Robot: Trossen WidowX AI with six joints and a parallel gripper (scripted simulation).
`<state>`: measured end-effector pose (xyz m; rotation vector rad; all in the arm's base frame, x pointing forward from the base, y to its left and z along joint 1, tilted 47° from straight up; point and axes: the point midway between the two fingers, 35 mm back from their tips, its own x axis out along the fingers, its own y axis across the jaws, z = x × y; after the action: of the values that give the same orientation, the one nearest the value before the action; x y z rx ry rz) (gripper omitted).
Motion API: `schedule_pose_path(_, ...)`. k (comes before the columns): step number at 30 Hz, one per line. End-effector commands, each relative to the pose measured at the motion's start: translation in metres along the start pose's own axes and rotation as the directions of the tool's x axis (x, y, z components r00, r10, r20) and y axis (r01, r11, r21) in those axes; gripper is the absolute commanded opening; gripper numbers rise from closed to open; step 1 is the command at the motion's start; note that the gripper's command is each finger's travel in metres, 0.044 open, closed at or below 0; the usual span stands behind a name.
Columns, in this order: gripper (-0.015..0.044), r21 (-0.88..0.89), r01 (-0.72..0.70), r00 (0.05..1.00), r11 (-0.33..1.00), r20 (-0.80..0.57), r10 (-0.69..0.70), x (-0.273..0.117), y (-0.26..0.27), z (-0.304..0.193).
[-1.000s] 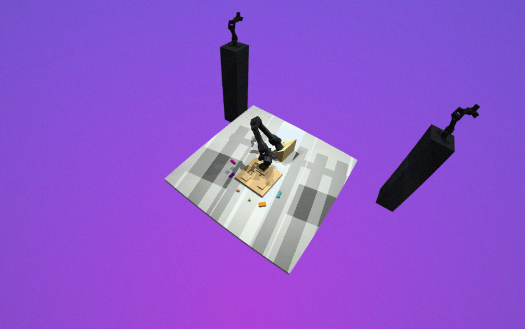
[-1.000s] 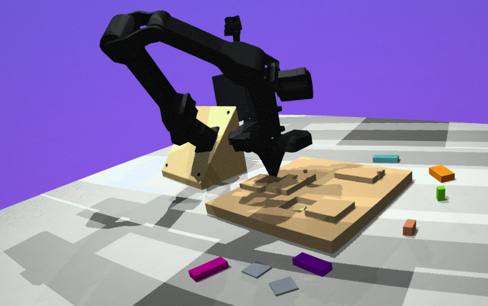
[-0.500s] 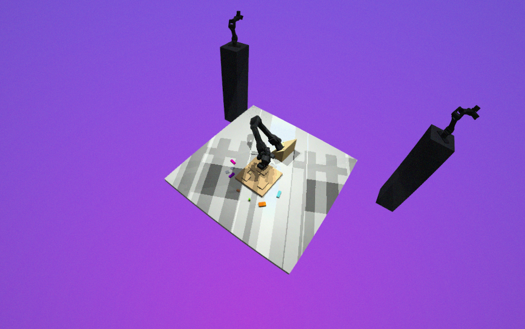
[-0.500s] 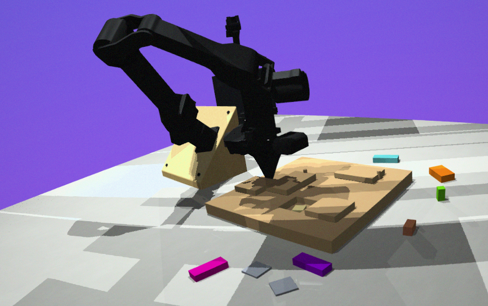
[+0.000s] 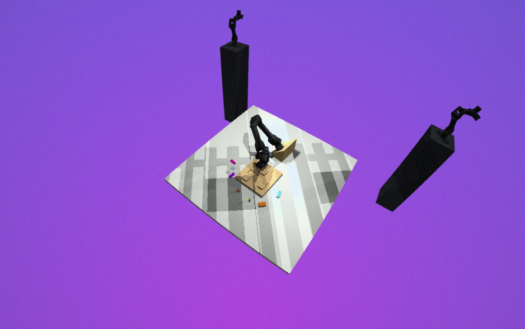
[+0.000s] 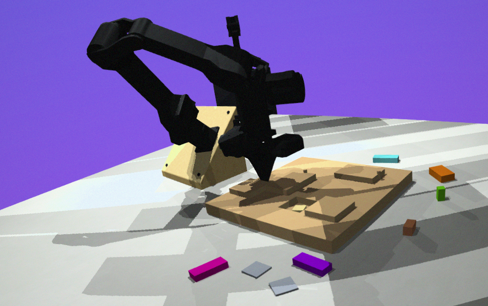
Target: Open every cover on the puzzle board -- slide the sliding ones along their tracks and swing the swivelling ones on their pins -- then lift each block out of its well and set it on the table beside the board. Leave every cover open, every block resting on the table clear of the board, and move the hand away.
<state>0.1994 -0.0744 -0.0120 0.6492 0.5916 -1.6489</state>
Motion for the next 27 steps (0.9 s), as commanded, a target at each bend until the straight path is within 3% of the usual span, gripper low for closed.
schedule_pose_path(1,0.0,-0.002,-0.005,1.0,1.0,0.005,0.005,-0.001,0.0,0.006)
schedule_pose_path(27,0.0,-0.001,-0.004,1.0,1.0,0.01,0.004,0.0,-0.001,0.031)
